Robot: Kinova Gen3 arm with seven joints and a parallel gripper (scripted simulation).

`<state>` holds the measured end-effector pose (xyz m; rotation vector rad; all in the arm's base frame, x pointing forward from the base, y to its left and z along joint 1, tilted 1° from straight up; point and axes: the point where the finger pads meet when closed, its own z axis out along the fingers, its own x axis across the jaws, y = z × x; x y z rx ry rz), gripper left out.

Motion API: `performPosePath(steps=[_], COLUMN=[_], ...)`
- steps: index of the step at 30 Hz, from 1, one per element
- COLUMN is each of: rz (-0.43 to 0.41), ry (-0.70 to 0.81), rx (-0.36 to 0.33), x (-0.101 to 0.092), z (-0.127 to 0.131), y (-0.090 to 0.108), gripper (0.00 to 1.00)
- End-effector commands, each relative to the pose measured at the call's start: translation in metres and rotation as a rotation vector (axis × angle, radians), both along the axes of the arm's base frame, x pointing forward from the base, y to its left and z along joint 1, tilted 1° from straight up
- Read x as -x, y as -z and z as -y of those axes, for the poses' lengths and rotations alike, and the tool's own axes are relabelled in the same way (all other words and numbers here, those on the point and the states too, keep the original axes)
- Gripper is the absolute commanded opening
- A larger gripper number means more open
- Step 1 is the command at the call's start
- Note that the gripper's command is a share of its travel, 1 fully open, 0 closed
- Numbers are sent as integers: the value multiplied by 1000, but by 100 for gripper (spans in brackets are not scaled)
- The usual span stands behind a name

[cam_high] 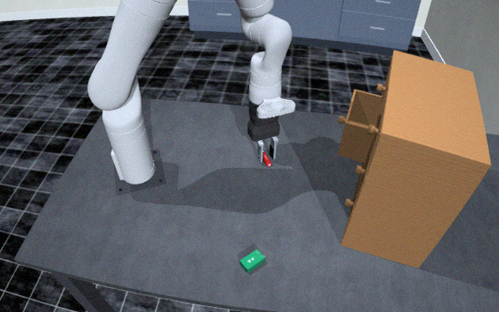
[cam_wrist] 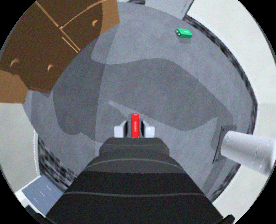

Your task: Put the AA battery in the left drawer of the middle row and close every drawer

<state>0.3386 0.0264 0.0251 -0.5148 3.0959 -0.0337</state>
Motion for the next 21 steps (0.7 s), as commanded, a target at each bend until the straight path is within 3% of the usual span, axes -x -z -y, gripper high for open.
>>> performPosePath(steps=[1,21], rz=[-7,-6], ry=[-2,-2], rx=[3,3], x=[3,2], z=[-1,-1], y=[6,10], gripper=[61,61])
